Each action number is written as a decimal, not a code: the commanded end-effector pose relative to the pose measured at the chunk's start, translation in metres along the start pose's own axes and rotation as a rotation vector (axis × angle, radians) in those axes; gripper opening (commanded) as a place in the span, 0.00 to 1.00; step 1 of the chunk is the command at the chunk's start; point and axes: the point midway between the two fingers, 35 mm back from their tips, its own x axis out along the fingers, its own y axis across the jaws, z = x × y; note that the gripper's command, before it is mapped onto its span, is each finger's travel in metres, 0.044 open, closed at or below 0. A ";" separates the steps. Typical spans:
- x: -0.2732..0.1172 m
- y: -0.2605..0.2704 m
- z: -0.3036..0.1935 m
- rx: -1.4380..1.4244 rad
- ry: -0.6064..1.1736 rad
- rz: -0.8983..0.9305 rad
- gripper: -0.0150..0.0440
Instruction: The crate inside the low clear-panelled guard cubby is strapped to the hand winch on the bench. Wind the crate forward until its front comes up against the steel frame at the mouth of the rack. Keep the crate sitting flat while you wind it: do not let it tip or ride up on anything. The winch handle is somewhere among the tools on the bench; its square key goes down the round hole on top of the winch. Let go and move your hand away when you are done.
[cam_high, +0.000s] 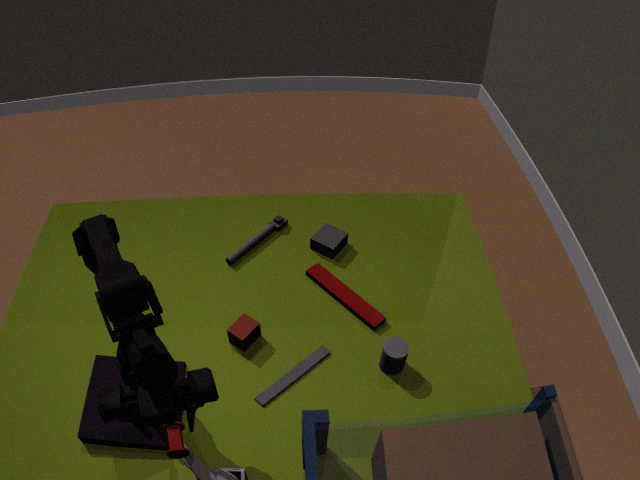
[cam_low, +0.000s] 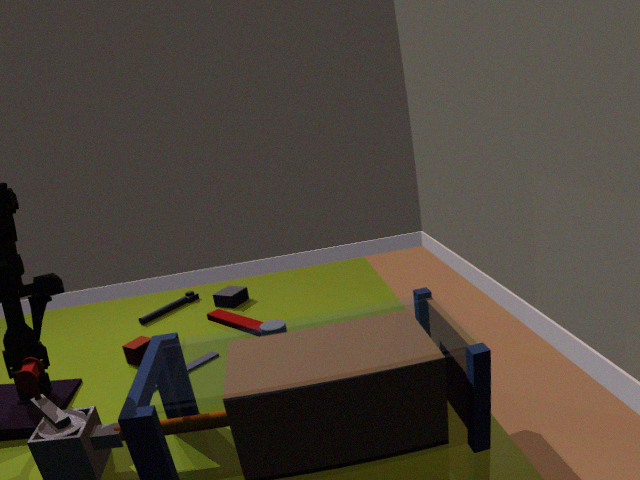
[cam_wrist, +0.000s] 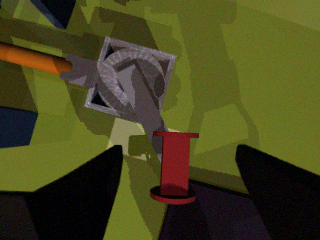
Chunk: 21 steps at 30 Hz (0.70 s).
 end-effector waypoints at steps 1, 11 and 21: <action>0.004 -0.003 -0.005 0.055 -0.022 -0.006 1.00; 0.011 -0.002 -0.007 0.054 -0.022 -0.007 1.00; 0.026 -0.002 -0.012 0.054 -0.021 -0.008 1.00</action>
